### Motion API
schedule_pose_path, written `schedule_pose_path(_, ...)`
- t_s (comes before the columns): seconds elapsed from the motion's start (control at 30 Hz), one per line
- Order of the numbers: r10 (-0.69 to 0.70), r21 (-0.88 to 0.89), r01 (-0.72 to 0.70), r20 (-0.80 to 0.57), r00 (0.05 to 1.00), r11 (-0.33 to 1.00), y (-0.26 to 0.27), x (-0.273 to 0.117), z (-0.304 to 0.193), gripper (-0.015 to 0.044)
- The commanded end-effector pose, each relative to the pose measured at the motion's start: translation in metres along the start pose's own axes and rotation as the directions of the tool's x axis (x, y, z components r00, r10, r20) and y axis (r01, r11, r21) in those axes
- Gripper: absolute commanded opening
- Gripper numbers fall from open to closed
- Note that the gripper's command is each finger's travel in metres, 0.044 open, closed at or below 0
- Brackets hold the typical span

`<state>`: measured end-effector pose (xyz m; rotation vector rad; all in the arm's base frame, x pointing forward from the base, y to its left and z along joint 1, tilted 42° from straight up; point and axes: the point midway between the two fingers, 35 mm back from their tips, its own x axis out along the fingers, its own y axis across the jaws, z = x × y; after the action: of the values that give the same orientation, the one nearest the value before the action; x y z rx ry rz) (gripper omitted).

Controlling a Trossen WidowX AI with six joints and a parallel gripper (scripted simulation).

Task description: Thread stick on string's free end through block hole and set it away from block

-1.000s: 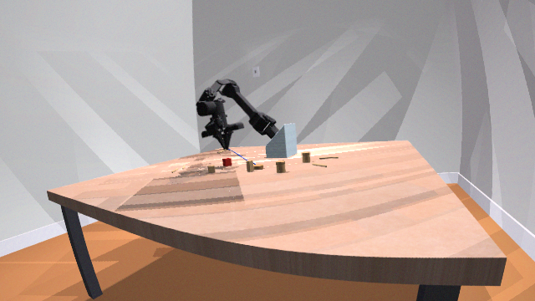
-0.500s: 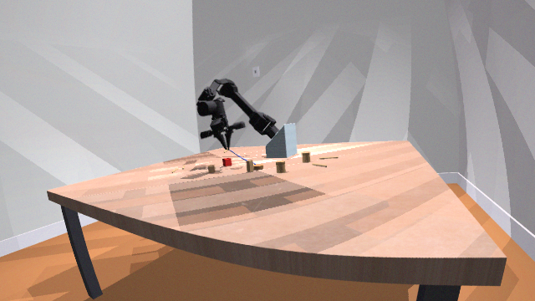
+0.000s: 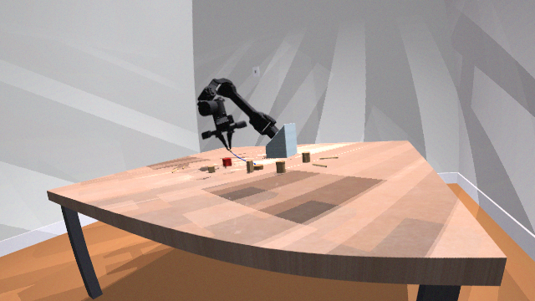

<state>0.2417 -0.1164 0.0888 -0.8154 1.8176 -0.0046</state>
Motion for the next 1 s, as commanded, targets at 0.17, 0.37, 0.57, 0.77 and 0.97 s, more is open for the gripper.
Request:
schedule_pose_path(0.17,0.022,-0.192,-0.022,-0.004,1.0,0.981,0.004,0.001,0.011,0.0)
schedule_pose_path(0.37,0.032,-0.323,-0.033,-0.009,0.999,0.946,0.007,0.002,0.018,0.0)
schedule_pose_path(0.57,0.042,-0.449,-0.045,-0.015,0.999,0.893,0.009,0.002,0.025,0.0)
schedule_pose_path(0.77,0.052,-0.565,-0.055,-0.022,0.998,0.823,0.012,0.003,0.032,0.0)
schedule_pose_path(0.97,0.061,-0.672,-0.065,-0.028,0.998,0.738,0.015,0.004,0.039,0.0)
